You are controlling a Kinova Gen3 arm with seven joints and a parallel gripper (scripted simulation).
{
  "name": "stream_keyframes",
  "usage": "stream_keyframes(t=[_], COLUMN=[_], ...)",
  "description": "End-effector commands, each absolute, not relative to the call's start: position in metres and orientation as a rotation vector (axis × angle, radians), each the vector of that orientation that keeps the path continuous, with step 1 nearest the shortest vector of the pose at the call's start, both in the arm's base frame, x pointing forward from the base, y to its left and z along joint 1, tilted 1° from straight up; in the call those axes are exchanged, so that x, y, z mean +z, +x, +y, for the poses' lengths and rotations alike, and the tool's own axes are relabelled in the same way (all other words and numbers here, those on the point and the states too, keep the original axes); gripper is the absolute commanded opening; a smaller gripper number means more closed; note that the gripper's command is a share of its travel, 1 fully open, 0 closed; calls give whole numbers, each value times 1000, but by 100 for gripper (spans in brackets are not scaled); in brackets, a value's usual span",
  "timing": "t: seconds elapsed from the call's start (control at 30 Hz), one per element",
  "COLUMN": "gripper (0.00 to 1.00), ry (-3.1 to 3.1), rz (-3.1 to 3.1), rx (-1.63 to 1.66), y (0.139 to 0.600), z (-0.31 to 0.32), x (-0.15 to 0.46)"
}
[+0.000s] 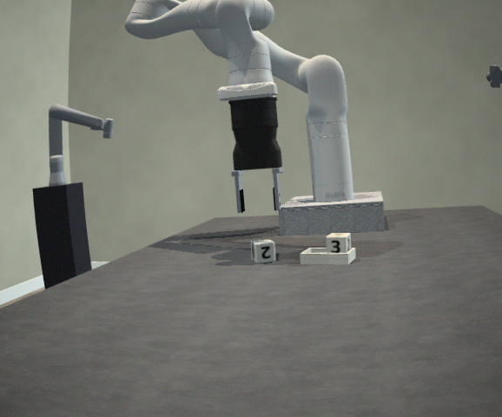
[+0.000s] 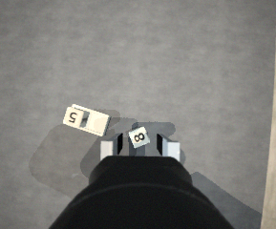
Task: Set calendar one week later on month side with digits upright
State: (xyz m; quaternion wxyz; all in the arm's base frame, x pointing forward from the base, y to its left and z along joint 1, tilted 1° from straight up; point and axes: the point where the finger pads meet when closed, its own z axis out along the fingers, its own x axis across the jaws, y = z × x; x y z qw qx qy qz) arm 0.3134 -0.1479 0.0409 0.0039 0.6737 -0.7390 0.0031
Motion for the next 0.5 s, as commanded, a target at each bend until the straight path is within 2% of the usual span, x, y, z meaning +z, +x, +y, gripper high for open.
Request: stream_keyframes(t=[0.0, 0.47], gripper=[100, 100], ry=[2038, 1486], rz=[-2376, -2758], rx=[20, 22], y=[315, 315], z=[-148, -150], x=[43, 47])
